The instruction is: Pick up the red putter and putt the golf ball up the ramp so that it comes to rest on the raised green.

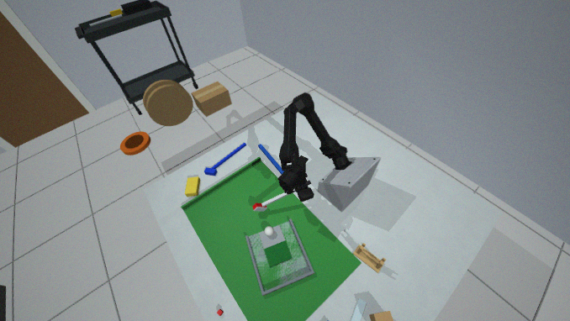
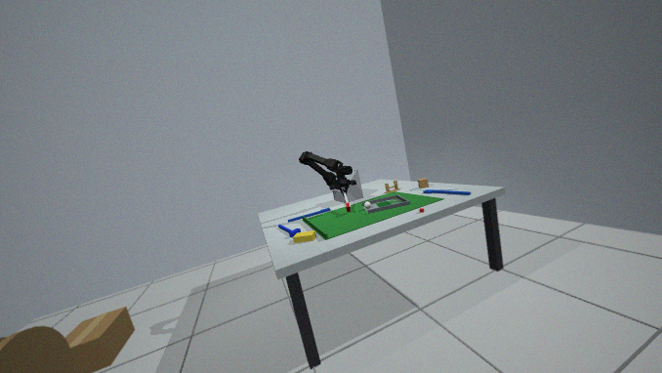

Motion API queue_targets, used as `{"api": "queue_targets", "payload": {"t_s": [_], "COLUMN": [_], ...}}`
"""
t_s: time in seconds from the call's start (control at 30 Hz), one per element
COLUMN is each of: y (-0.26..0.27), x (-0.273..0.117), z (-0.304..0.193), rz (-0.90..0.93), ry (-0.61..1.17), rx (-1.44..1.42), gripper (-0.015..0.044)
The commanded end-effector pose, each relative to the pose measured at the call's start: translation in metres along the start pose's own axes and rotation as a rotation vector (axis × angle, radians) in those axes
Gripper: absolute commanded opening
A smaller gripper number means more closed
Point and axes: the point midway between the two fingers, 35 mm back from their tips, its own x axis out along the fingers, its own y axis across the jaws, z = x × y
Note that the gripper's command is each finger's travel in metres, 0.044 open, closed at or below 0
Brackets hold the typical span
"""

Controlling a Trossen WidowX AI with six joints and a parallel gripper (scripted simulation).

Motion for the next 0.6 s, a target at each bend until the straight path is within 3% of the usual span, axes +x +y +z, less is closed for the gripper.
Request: {"api": "queue_targets", "payload": {"t_s": [0.0, 0.23, 0.57], "y": [0.004, 0.003, 0.004], "x": [-0.016, -0.055, -0.048], "z": [0.003, 0.002, 0.001], "rz": [0.008, 0.007, 0.005], "ry": [-0.010, -0.009, -0.008], "rx": [0.008, 0.008, 0.001], "gripper": [0.0000, 0.0000, 0.0000]}}
